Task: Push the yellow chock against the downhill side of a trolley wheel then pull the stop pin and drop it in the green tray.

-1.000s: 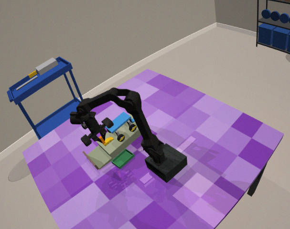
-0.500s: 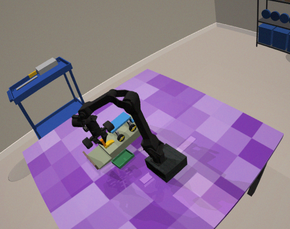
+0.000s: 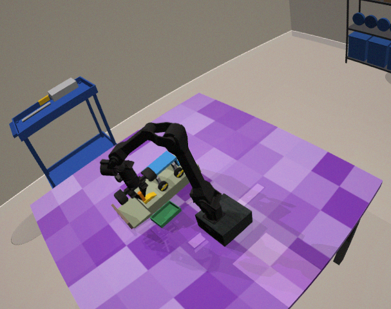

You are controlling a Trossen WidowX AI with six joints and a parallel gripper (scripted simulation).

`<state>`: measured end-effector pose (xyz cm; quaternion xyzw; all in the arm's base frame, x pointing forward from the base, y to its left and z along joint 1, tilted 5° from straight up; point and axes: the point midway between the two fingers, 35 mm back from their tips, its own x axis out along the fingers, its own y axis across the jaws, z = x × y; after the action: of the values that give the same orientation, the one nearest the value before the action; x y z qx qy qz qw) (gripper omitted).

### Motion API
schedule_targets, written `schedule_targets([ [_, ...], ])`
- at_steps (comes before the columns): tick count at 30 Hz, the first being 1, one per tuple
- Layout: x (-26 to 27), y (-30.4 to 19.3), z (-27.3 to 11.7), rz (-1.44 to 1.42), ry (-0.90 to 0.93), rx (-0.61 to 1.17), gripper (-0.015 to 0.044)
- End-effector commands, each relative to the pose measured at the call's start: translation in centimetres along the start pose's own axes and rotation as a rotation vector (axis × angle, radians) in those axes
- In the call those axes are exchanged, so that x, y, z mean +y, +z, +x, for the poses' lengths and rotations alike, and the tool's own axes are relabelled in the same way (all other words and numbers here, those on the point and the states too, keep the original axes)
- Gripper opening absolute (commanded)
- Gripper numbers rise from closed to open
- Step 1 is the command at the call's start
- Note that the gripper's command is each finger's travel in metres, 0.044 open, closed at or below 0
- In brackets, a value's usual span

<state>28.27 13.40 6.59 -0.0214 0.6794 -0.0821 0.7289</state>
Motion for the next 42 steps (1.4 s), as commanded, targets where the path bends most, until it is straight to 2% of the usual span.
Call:
schedule_targets([
  [1,-0.2,-0.2,1.2,-0.009,-0.013,0.01,0.0],
  [42,-3.2,-0.1,1.3,-0.009,-0.016,0.01,0.0],
])
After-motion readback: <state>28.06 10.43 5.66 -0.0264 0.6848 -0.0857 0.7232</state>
